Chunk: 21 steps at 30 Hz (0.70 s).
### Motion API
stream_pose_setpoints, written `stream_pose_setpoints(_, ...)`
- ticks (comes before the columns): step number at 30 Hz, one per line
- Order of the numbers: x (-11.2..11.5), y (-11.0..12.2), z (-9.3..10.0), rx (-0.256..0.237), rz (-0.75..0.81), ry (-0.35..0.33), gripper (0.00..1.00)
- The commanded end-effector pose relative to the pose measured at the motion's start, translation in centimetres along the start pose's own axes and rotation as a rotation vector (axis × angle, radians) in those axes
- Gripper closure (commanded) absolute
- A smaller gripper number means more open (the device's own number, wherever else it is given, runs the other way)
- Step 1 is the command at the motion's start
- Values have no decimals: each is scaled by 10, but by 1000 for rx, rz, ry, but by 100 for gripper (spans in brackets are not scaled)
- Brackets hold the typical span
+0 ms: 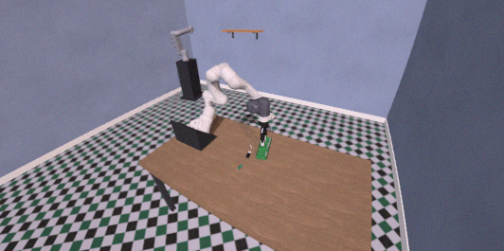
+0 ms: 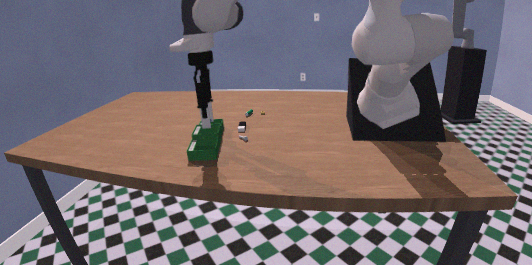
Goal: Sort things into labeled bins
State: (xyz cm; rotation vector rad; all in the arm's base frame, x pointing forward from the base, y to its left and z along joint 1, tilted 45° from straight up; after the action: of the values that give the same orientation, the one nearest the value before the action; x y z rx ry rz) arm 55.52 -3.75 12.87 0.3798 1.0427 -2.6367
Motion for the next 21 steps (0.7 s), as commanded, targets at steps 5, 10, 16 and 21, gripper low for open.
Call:
stream_pose_setpoints(5, -1, 1, -3, 4, 8, 3, 71)
stream_pose_setpoints(10, -1, 1, -3, 4, 8, 3, 71)
stream_pose_setpoints(16, -1, 1, -3, 4, 8, 3, 59)
stream_pose_setpoints(21, -1, 1, -3, 4, 8, 3, 59)
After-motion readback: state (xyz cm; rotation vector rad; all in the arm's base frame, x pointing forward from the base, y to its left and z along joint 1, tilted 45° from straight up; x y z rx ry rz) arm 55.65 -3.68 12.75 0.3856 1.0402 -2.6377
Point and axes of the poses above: the point where the finger pads meet when closed, its own z axis back along the fingers, its own y axis across the jaws, x = y × z, the point moved 4 cm from there along z, back along the fingers, and after that the axes turned 15 degrees about z, right-handed, at the moved point
